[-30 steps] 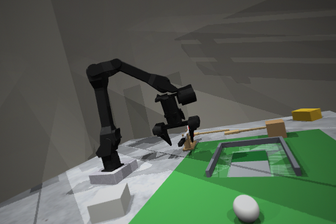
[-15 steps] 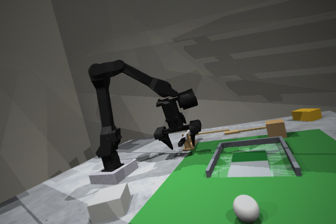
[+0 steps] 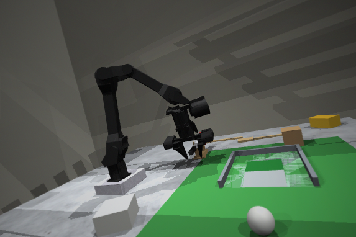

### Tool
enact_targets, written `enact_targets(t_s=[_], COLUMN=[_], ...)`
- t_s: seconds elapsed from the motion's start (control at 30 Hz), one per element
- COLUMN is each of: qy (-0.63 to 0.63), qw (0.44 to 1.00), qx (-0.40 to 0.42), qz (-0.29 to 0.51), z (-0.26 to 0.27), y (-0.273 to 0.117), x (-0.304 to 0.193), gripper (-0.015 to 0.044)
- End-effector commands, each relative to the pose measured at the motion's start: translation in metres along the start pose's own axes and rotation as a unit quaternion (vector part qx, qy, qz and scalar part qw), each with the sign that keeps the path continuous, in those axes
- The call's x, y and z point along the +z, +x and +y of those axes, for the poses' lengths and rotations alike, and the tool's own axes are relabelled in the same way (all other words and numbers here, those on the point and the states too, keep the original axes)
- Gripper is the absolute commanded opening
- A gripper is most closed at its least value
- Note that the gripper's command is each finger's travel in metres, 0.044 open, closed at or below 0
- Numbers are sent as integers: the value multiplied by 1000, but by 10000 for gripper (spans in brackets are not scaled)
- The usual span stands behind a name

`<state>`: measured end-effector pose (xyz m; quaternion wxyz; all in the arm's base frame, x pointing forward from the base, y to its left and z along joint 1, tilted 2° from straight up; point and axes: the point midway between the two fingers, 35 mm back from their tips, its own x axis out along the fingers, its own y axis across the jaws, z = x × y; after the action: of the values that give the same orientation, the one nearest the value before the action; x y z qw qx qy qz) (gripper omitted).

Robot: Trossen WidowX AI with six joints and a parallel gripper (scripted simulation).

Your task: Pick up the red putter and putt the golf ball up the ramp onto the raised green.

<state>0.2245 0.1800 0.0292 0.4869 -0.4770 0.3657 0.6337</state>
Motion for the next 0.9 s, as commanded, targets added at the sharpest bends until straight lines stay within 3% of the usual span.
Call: enact_targets(t_s=[0.0, 0.17, 0.27, 0.5, 0.87], qy=[0, 0, 0, 0, 0], qw=[1000, 1000, 1000, 1000, 1000], qx=[0, 0, 0, 0, 0], qz=[0, 0, 0, 0, 0], z=[0, 0, 0, -2, -4], y=[-1, -1, -1, -9, -70], x=[0, 0, 0, 3, 20], gripper=[151, 20, 0, 0, 0])
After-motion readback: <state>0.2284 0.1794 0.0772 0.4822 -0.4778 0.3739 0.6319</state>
